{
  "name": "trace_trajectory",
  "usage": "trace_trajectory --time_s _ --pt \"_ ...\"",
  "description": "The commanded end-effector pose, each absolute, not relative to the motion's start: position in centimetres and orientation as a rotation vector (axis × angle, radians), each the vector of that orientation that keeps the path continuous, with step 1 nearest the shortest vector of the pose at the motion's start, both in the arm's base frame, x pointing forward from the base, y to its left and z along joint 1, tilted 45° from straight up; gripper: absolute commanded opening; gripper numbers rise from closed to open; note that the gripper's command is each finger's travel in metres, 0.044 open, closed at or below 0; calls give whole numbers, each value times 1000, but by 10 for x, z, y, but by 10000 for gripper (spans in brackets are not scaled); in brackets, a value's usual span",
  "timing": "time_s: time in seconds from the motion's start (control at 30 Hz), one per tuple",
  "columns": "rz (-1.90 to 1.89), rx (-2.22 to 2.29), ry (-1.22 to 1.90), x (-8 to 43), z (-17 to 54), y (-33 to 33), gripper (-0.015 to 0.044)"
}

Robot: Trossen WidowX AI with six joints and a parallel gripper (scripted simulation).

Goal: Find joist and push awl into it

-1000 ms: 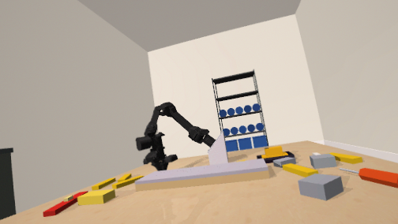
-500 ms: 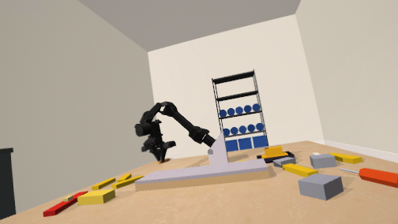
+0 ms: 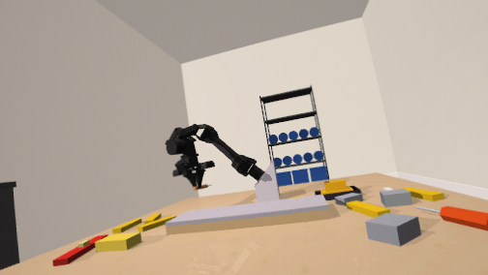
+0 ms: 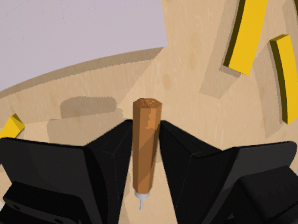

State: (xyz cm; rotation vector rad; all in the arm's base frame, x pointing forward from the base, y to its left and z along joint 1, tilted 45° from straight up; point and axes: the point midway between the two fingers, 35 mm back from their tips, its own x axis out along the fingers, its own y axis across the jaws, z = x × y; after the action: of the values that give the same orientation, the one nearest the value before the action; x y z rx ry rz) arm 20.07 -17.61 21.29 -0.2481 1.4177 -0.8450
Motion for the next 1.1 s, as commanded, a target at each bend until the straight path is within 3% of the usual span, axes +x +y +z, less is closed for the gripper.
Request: trace_trajectory --time_s 0.0,0.5,1.07 --pt "-698 -232 1416 212 196 -169 0" --pt "-104 -293 1176 273 162 -137 0" --pt "402 -606 631 323 175 -97 0"
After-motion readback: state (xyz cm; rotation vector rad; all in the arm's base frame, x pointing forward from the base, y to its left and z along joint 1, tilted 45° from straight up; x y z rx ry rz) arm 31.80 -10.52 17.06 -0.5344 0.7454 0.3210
